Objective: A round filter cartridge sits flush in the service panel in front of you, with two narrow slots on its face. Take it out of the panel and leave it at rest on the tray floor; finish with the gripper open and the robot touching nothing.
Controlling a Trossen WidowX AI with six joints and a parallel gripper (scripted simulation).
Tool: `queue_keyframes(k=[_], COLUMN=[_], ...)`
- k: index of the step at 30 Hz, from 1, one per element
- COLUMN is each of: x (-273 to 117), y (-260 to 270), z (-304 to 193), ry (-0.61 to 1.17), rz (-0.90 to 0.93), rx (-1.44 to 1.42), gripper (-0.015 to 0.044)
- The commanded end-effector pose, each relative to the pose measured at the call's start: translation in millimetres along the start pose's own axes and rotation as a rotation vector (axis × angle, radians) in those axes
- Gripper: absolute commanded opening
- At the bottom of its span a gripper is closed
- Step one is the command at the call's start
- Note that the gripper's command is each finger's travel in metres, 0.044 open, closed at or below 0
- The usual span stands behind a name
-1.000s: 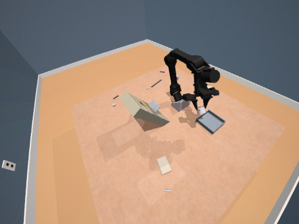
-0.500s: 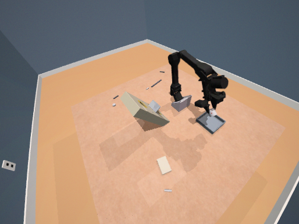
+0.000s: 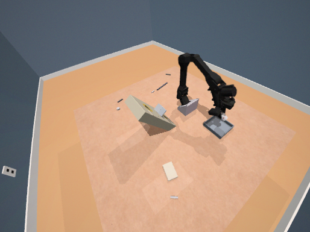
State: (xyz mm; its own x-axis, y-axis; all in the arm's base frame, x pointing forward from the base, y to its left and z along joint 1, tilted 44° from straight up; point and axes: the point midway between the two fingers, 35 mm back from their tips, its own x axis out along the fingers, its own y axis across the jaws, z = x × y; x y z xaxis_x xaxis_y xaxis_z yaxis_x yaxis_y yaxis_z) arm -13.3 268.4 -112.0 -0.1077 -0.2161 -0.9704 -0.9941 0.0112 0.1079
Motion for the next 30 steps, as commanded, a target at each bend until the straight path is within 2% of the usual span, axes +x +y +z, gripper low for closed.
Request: queue_keyframes(k=[1,4,16,19,30], x=[8,12,70,73,70], y=[10,10,10,9,8], z=[-7,-8,-42,-45,-44], ry=[0.000,0.000,0.000,0.001,0.012], rz=[0.026,0.026,0.027,0.027,0.021], rx=[-0.041,-0.041,-0.041,-0.041,-0.043], gripper=[0.0000,0.0000,0.0000,0.0000,0.0289])
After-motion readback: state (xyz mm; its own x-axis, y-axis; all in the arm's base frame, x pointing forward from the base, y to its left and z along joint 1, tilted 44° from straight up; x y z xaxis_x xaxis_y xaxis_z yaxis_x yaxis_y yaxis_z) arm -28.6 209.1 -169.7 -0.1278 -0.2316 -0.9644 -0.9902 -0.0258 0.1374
